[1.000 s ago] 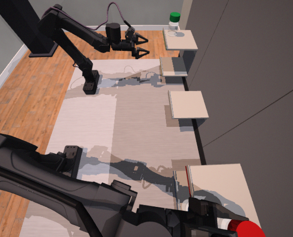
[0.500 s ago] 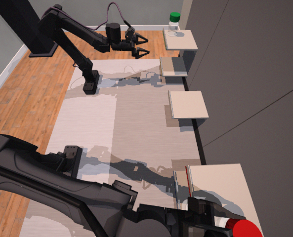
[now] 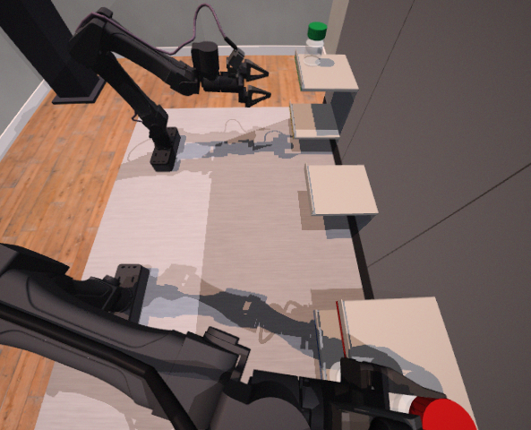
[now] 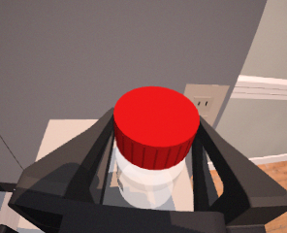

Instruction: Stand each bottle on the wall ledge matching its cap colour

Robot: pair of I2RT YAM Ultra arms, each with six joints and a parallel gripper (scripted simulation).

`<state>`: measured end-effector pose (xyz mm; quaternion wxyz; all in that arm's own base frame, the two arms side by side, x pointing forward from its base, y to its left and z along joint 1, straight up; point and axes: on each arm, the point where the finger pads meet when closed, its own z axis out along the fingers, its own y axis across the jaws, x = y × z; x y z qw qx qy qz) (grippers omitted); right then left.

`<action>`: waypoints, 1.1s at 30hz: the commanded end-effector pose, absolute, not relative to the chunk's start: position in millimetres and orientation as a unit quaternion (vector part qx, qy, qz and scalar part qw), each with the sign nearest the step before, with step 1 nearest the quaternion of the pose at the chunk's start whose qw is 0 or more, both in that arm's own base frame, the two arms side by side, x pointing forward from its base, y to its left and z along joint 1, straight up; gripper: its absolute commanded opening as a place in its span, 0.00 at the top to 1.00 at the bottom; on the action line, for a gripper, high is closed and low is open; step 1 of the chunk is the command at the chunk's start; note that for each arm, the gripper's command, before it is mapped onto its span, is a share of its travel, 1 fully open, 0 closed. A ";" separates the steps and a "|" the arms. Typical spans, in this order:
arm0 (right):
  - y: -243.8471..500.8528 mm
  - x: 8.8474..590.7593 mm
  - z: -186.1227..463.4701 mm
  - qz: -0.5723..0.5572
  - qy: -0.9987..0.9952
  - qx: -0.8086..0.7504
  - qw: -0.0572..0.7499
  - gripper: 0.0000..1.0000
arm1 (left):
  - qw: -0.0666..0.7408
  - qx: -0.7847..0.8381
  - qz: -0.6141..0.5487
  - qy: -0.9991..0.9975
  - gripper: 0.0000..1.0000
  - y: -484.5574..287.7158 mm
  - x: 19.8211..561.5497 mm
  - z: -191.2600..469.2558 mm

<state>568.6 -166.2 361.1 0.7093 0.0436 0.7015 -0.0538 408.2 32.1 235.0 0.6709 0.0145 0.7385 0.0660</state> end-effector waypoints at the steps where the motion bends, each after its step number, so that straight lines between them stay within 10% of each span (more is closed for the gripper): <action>1: -164.4 566.0 380.6 -0.059 0.681 0.038 0.729 0.50 | 0.676 0.016 0.066 0.734 0.00 29.7 407.2 239.8; 22: -165.3 567.1 353.9 -0.054 0.691 0.043 0.719 0.50 | 0.676 0.016 0.066 0.734 0.00 29.7 407.2 239.8; 24: -165.3 567.1 353.9 -0.054 0.691 0.043 0.719 0.30 | 0.676 0.016 0.066 0.734 0.00 29.7 407.2 239.8; 33: -163.9 545.4 358.8 -0.054 0.684 0.045 0.726 0.30 | 0.676 0.016 0.066 0.734 0.00 29.7 407.2 239.8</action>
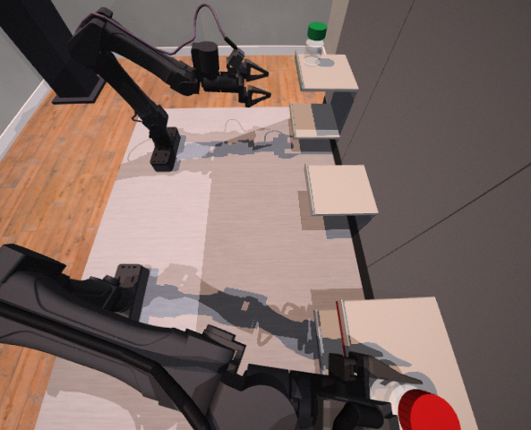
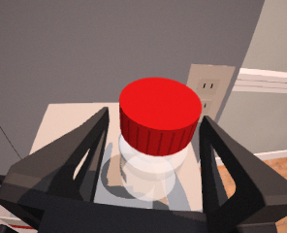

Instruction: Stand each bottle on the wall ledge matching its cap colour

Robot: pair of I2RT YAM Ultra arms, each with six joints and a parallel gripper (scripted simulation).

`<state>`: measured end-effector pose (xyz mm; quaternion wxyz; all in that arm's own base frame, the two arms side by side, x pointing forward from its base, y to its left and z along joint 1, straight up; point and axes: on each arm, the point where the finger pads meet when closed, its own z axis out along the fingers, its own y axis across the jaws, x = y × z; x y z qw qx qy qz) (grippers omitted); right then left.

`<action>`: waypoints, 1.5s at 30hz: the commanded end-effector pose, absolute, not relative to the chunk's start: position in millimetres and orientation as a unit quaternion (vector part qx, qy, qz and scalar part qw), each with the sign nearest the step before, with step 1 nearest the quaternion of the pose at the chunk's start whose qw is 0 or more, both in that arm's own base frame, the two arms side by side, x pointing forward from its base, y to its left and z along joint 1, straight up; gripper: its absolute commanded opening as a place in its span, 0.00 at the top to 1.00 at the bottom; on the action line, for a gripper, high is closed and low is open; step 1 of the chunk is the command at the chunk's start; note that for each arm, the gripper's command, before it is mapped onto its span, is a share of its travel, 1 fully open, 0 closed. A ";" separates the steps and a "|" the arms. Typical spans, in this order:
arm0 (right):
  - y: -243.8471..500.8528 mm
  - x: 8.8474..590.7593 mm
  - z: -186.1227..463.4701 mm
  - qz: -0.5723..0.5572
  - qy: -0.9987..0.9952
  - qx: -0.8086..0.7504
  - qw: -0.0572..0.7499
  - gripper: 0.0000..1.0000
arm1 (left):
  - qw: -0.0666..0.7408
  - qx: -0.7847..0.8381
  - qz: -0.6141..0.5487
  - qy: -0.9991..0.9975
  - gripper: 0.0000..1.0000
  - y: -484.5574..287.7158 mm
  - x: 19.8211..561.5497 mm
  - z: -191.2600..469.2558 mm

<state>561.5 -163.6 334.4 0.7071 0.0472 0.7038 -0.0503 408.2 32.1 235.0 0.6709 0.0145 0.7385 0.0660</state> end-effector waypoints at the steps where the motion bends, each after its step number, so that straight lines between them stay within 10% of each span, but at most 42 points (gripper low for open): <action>1: -163.5 543.0 358.7 -0.055 0.685 0.044 0.726 0.30 | 0.676 0.016 0.066 0.734 0.00 29.7 407.2 239.8; 24: -148.3 454.7 346.8 -0.051 0.698 0.040 0.713 0.30 | 0.676 0.016 0.066 0.734 0.00 29.7 407.2 239.8; 27: -149.8 453.2 360.0 -0.061 0.675 0.048 0.734 0.00 | 0.676 0.016 0.066 0.734 0.00 29.7 407.2 239.8; 45: -79.1 430.6 255.2 -0.026 0.663 0.063 0.746 0.00 | 0.676 0.016 0.066 0.734 0.00 29.7 407.2 239.8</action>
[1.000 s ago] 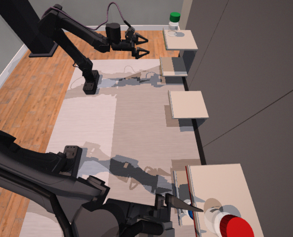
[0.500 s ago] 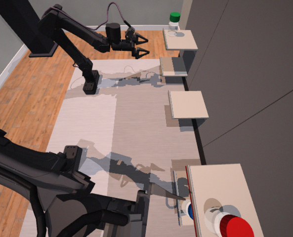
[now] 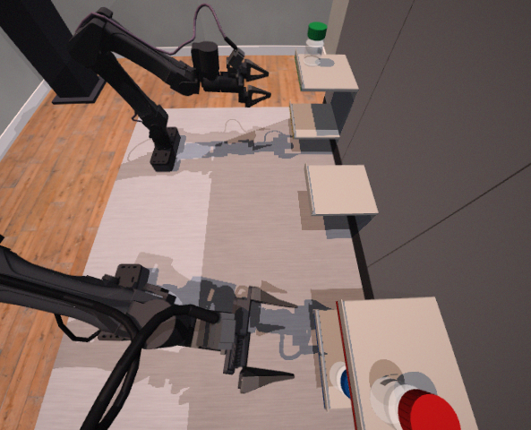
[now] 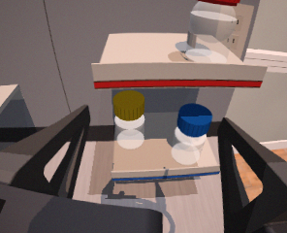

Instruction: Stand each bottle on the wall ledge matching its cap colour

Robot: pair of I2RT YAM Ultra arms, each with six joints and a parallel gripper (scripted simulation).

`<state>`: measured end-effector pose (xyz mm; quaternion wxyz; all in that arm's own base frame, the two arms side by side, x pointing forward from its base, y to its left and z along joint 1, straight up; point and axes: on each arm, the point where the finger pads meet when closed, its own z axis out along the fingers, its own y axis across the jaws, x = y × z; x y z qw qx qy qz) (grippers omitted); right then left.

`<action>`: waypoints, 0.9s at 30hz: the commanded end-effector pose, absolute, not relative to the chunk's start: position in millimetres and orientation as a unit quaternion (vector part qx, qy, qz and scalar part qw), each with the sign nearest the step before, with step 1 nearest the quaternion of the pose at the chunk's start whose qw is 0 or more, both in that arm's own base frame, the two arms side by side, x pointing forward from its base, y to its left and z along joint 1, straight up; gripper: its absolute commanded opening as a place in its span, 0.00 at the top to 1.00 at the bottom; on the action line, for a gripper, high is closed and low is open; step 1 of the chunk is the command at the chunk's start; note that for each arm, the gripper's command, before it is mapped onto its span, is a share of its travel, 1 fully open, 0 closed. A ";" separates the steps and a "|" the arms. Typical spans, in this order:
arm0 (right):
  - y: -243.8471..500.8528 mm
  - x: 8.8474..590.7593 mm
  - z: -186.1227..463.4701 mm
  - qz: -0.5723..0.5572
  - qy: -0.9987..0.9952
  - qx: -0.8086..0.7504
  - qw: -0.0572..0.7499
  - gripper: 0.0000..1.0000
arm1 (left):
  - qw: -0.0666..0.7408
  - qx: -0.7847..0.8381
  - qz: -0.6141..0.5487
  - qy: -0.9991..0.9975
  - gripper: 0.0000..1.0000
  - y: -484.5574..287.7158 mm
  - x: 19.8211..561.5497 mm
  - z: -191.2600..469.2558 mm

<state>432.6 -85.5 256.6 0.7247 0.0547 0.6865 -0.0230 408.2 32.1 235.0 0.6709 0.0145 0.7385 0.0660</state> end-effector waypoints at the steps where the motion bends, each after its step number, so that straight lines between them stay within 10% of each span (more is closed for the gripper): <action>1: -75.6 429.6 249.2 -0.024 0.665 0.062 0.744 0.00 | 0.676 0.016 0.066 0.734 0.00 29.7 407.2 239.8; 27: -64.2 427.9 228.8 -0.015 0.679 0.056 0.731 0.00 | 0.676 0.016 0.066 0.734 0.00 29.7 407.2 239.8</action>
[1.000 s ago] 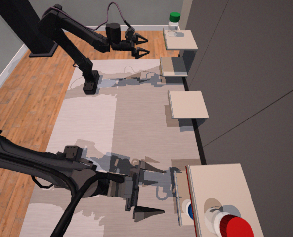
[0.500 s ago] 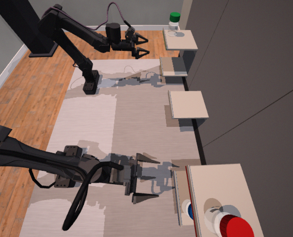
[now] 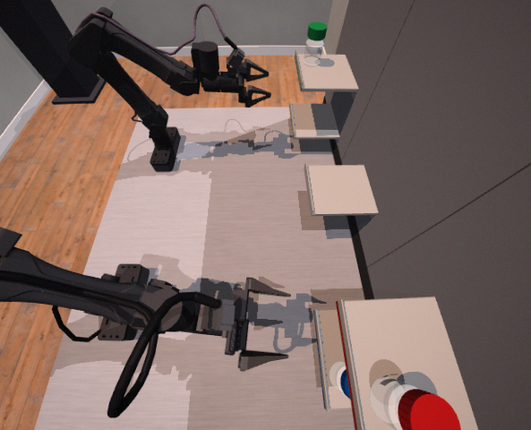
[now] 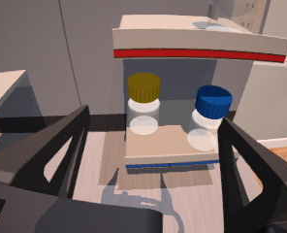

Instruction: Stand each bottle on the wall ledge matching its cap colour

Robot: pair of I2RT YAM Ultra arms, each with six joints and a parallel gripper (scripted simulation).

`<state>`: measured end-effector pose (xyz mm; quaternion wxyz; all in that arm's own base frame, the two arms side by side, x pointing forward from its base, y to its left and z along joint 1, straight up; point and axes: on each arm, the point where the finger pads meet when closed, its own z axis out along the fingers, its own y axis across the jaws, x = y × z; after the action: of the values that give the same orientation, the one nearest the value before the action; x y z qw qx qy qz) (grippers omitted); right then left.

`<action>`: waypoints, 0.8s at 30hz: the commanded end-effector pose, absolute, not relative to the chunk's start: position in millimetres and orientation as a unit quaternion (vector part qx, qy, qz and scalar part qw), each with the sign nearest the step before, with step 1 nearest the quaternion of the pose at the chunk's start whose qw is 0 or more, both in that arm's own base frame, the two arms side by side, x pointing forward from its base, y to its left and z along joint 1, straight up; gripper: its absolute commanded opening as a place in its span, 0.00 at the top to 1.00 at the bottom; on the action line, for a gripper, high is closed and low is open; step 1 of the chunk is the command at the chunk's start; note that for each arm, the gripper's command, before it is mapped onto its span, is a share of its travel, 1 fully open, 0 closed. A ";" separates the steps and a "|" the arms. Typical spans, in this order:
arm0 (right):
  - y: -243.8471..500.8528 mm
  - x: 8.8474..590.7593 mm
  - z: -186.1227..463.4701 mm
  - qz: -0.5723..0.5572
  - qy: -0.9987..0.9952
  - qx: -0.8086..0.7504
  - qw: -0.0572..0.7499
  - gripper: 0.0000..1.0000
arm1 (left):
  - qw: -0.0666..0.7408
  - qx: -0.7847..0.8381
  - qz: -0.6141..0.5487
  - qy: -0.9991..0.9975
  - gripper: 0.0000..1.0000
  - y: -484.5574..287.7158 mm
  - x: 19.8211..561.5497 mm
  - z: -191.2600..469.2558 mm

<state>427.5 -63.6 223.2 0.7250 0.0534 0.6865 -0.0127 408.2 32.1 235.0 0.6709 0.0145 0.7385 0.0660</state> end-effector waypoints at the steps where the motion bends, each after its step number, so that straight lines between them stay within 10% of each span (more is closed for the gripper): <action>1: -64.2 427.9 228.8 -0.015 0.679 0.056 0.731 0.00 | 0.676 0.016 0.066 0.734 0.00 29.7 407.2 239.8; 5: -64.2 427.9 228.8 -0.015 0.679 0.056 0.731 0.00 | 0.676 0.016 0.066 0.734 0.00 29.7 407.2 239.8; 7: -63.0 429.1 230.3 -0.018 0.675 0.054 0.736 0.19 | 0.665 0.017 0.066 0.743 0.00 27.8 407.2 233.2; 24: -55.9 514.4 145.7 -0.011 0.727 0.013 0.686 0.19 | 0.595 0.221 -0.094 0.767 0.00 -228.3 468.4 258.6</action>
<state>493.7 -62.1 147.1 0.6846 0.0307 0.7281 -0.0141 463.0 -177.4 258.1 0.6254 0.1828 0.7553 -0.0714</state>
